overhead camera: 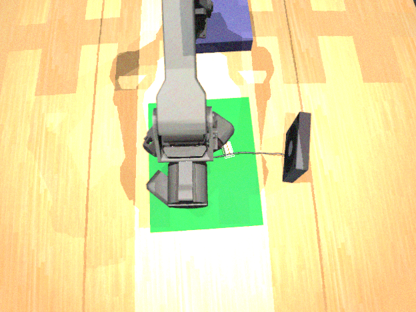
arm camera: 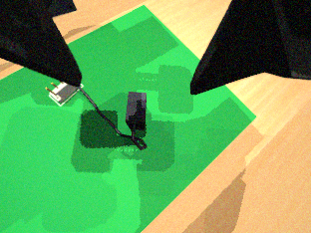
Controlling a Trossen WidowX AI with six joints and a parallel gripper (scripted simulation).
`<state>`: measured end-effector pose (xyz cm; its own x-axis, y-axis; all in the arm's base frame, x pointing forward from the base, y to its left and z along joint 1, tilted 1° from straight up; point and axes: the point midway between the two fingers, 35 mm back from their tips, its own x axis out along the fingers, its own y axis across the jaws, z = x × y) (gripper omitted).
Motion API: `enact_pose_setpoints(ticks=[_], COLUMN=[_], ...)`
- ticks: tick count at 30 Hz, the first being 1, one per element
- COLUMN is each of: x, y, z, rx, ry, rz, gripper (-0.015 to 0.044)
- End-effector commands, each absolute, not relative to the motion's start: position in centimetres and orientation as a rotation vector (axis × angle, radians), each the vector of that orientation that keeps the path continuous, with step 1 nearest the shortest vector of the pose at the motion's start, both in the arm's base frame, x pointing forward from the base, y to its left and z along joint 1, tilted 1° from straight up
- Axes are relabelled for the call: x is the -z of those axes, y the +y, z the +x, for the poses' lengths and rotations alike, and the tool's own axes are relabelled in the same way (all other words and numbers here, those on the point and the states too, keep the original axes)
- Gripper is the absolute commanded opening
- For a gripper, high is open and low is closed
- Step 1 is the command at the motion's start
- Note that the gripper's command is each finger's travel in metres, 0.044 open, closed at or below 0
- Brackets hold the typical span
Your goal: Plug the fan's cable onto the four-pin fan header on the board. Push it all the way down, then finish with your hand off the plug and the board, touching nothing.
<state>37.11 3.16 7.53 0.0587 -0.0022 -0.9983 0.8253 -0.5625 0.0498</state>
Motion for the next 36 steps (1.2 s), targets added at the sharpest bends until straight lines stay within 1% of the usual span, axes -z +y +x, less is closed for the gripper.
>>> enact_pose_setpoints(ticks=[1, 28, 36], x=[-6.8, -2.5, -2.2], y=[3.0, 3.0, 3.0], z=[36.9, 37.1, 37.1], rx=[1.589, 1.589, 1.589], ry=[0.825, 0.825, 0.825], rz=[1.668, 1.668, 1.668], gripper=[0.044, 0.044, 0.044])
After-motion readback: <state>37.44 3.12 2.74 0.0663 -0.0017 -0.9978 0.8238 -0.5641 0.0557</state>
